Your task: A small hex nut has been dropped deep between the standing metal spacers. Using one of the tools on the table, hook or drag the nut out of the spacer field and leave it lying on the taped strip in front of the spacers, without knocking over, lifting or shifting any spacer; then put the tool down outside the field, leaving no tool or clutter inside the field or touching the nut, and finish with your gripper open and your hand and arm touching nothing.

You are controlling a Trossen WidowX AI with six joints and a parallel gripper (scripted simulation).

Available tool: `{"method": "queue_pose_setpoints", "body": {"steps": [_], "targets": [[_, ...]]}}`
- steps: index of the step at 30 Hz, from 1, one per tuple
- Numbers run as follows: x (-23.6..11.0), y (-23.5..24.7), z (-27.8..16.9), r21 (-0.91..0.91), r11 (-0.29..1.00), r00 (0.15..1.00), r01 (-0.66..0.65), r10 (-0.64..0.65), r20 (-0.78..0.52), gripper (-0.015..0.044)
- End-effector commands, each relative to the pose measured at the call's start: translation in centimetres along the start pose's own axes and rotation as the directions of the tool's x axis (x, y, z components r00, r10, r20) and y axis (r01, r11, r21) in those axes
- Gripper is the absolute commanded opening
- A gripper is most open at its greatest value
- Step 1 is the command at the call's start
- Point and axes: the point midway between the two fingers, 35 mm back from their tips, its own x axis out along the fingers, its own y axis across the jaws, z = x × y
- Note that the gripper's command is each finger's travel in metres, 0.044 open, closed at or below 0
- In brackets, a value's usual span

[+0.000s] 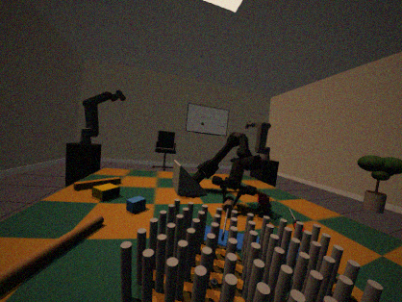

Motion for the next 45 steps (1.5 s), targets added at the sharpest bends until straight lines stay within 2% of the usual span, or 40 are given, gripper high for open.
{"method": "queue_pose_setpoints", "body": {"steps": [1,45], "targets": [[0.0,-0.1,-0.6,-0.004,1.0,1.0,0.005,-0.005,-0.01,0.0],[1.2,-0.2,-2.8,-0.005,1.0,1.0,0.006,-0.006,-0.012,0.0]]}}
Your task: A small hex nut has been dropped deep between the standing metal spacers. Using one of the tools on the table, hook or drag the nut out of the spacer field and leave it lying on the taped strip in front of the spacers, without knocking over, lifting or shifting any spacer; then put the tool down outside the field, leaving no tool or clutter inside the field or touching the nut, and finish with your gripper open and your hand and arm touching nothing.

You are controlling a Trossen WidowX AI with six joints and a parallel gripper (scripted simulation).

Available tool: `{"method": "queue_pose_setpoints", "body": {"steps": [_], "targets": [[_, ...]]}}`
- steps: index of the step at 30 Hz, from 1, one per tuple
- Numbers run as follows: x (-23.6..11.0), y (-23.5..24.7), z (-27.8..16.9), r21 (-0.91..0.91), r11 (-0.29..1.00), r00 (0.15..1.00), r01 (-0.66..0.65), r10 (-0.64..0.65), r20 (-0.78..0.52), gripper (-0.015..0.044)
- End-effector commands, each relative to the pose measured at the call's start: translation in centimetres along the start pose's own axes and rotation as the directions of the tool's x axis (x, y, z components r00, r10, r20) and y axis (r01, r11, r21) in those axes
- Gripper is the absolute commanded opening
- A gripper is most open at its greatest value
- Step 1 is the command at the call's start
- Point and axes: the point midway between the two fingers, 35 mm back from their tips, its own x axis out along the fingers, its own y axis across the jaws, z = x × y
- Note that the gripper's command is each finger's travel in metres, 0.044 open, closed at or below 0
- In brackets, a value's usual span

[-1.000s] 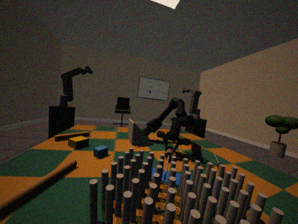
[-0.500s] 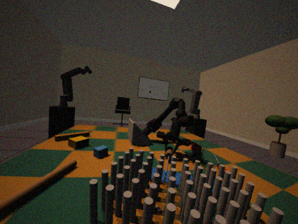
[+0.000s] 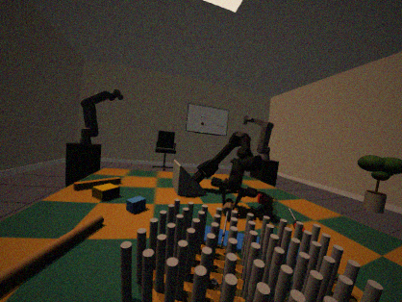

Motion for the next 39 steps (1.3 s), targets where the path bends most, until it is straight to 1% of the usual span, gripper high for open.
{"method": "queue_pose_setpoints", "body": {"steps": [1,39], "targets": [[0.0,-0.1,-0.6,-0.004,1.0,1.0,0.006,-0.006,-0.012,0.0],[1.0,-0.1,-2.7,-0.004,1.0,1.0,0.006,-0.007,-0.013,0.0]]}}
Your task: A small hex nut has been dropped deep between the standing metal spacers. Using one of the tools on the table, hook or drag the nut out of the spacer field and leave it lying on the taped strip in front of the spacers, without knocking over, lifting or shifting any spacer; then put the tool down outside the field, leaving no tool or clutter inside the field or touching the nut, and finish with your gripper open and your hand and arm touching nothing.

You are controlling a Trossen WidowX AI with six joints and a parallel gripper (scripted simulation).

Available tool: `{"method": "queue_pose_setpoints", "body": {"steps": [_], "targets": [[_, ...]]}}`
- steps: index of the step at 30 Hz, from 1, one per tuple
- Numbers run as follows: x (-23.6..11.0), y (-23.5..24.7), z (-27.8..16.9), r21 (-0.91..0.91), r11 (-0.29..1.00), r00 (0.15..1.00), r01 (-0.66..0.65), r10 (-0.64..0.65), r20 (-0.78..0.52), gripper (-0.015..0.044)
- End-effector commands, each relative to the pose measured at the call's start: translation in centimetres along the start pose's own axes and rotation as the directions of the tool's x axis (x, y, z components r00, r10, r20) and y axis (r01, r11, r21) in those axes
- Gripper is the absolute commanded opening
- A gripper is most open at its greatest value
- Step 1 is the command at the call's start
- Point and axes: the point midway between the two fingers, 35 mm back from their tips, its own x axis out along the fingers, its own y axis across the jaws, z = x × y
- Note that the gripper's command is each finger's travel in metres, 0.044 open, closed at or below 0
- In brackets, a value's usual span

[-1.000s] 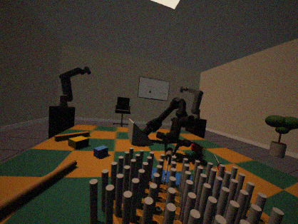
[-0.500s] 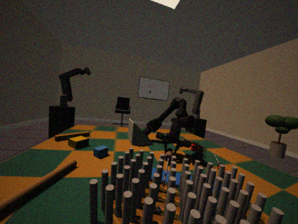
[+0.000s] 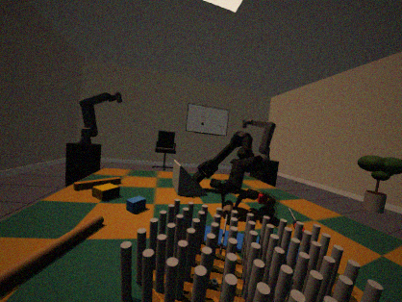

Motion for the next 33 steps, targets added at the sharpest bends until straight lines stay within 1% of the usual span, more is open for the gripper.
{"method": "queue_pose_setpoints", "body": {"steps": [1,33], "targets": [[-0.1,-0.1,-0.7,-0.004,1.0,1.0,0.006,-0.006,-0.013,0.0],[0.9,-0.1,-2.4,-0.005,1.0,1.0,0.007,-0.007,-0.014,0.0]]}}
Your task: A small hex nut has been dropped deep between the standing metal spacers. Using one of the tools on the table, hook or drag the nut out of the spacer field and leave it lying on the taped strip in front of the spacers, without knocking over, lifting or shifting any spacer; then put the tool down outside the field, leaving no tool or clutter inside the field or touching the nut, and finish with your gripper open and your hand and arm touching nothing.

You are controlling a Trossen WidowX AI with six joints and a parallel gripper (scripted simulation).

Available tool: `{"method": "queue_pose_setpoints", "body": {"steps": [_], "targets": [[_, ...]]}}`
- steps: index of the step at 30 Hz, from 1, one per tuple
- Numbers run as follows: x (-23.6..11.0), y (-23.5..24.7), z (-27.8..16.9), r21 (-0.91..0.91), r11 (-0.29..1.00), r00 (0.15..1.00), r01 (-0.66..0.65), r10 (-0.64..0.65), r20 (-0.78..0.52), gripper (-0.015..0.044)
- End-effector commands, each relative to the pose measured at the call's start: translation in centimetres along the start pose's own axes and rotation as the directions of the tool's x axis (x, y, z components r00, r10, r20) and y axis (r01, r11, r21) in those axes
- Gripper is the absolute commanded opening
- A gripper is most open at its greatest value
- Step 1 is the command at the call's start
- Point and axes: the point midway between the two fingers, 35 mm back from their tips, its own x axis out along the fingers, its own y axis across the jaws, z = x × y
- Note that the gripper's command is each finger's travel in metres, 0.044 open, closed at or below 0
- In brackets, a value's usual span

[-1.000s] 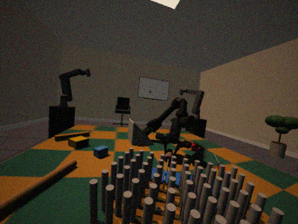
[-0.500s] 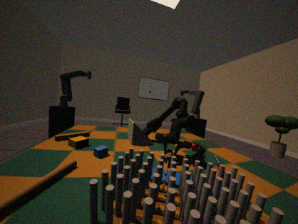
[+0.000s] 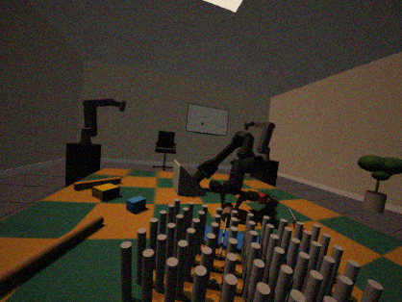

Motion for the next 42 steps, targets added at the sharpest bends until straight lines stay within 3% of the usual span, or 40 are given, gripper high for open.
{"method": "queue_pose_setpoints", "body": {"steps": [1,42], "targets": [[-0.1,-0.1,-0.7,-0.004,1.0,1.0,0.006,-0.006,-0.013,0.0],[1.2,0.0,-3.0,-0.005,1.0,1.0,0.007,-0.007,-0.015,0.0]]}}
